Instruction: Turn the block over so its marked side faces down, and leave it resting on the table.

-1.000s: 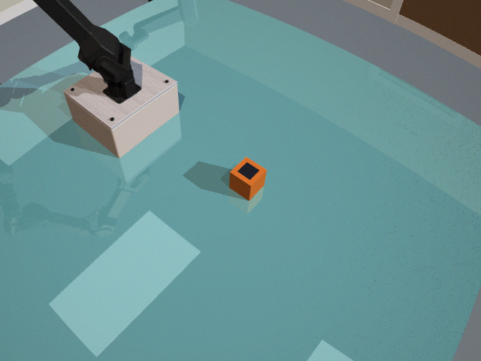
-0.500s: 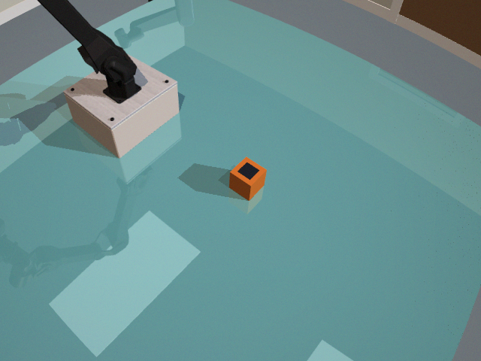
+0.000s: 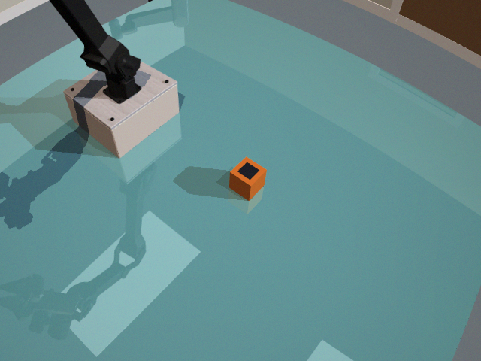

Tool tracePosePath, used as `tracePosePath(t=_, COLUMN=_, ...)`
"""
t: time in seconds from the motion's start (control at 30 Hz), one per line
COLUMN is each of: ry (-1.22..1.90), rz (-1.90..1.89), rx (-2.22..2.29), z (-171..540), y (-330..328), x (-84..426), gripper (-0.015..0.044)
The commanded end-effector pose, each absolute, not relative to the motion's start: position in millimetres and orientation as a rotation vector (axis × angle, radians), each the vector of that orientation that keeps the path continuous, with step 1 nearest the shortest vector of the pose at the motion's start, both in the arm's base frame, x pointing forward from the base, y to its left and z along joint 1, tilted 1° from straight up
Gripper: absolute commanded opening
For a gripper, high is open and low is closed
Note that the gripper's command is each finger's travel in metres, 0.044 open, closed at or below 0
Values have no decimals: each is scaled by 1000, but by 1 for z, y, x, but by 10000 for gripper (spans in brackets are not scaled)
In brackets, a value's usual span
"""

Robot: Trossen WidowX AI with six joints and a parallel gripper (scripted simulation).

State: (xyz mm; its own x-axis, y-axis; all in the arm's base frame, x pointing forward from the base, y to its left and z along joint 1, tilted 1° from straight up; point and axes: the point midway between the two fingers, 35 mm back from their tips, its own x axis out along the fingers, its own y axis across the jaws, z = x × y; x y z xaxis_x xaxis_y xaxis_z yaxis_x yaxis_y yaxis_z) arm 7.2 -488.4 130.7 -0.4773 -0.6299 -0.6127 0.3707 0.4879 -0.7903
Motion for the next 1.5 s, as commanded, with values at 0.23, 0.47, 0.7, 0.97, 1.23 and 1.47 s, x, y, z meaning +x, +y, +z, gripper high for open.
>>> tracePosePath(t=0.23, ry=1532, rz=-870, rx=-239, z=102, y=-416, x=165, gripper=440)
tracePosePath(t=0.47, ry=1467, rz=-688, rx=-258, z=90, y=-352, x=242, gripper=440)
tracePosePath(t=0.7, ry=1402, rz=-469, rx=-188, z=78, y=-251, x=312, gripper=440)
tracePosePath(t=0.97, ry=1413, rz=-215, rx=-87, z=68, y=-111, x=347, gripper=440)
tracePosePath(t=1.23, ry=1521, rz=-7, rx=-2, z=66, y=24, x=331, gripper=440)
tracePosePath(t=1.47, ry=1533, rz=7, rx=3, z=42, y=34, x=330, gripper=440)
